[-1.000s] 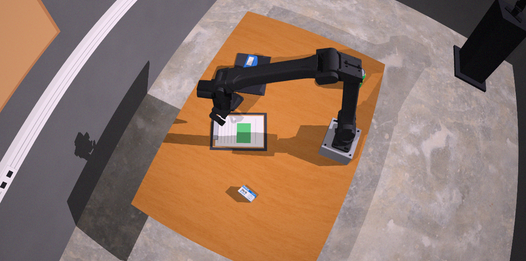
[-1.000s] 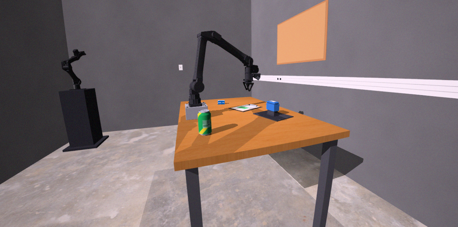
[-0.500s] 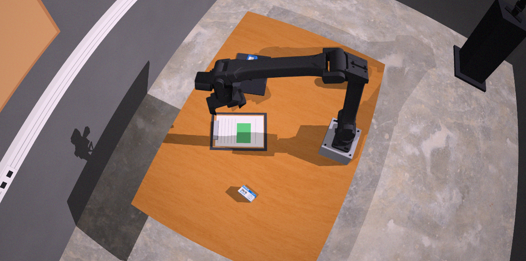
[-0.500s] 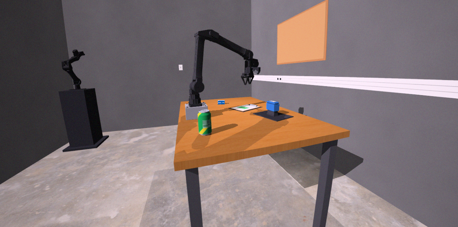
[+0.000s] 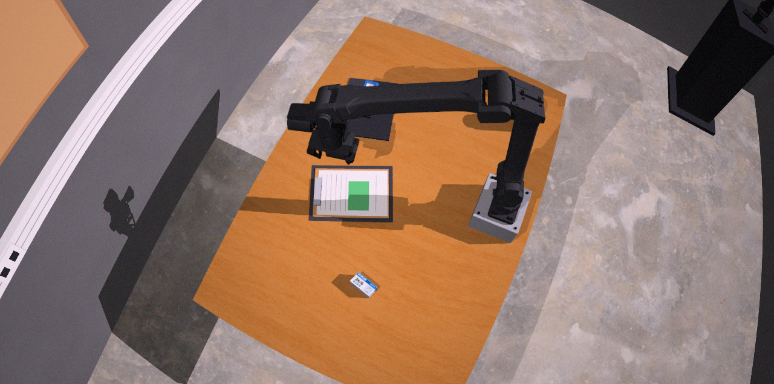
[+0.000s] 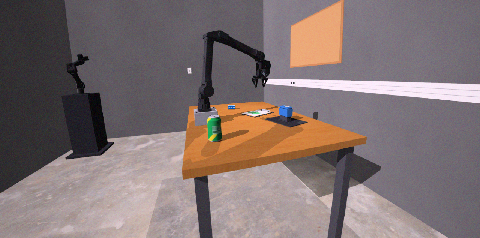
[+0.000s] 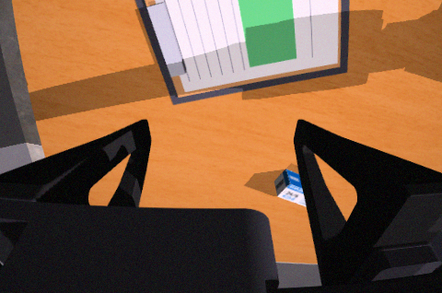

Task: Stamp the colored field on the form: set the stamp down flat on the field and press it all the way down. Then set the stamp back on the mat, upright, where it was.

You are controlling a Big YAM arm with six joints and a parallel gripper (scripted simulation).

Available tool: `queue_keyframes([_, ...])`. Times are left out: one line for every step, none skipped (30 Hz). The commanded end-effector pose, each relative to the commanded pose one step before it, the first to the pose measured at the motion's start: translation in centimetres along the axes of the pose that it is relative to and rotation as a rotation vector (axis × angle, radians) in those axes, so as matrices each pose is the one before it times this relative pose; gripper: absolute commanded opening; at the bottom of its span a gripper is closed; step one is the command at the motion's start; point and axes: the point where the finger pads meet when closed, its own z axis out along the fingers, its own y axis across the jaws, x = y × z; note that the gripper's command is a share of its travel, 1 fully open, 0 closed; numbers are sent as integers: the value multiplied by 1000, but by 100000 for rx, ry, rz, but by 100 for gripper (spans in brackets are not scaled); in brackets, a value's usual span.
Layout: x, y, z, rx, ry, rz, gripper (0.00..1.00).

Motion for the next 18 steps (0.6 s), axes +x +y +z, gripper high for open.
queue_keyframes([-887, 1007, -783, -3785, -386, 8095, 81])
queue_keyframes([-310, -510, 438, 1178, -164, -4, 81])
queue_keyframes([-335, -48, -15, -96, 77, 1, 81])
queue_keyframes([-447, 14, -68, -291, 17, 2, 81])
queue_keyframes([-560, 18, -43, -278, -17, -2198, 81])
queue_keyframes([-668, 5, 15, -191, -13, 1, 81])
queue_keyframes([-779, 5, 109, -29, -34, 0, 81])
queue_keyframes([-887, 3, 242, 217, -52, -1, 81])
queue_keyframes([-988, -1, 416, 553, -57, -4, 81])
queue_keyframes([-1084, -9, 633, 984, -45, -7, 81])
queue_keyframes([0, 0, 0, 0, 0, 0, 81])
queue_keyframes([0, 0, 0, 0, 0, 0, 81])
queue_keyframes([-1209, 2154, -1201, -4285, 61, 30, 81])
queue_keyframes([-1291, -174, 375, 482, -77, -4, 81])
queue_keyframes([-1378, -10, 226, 42, -160, -1, 81])
queue_keyframes([-1454, 182, 57, -462, -191, 2, 81])
queue_keyframes([-1481, -5, 241, 22, -128, -2, 81])
queue_keyframes([-1519, -8, 249, 28, -146, -2, 81])
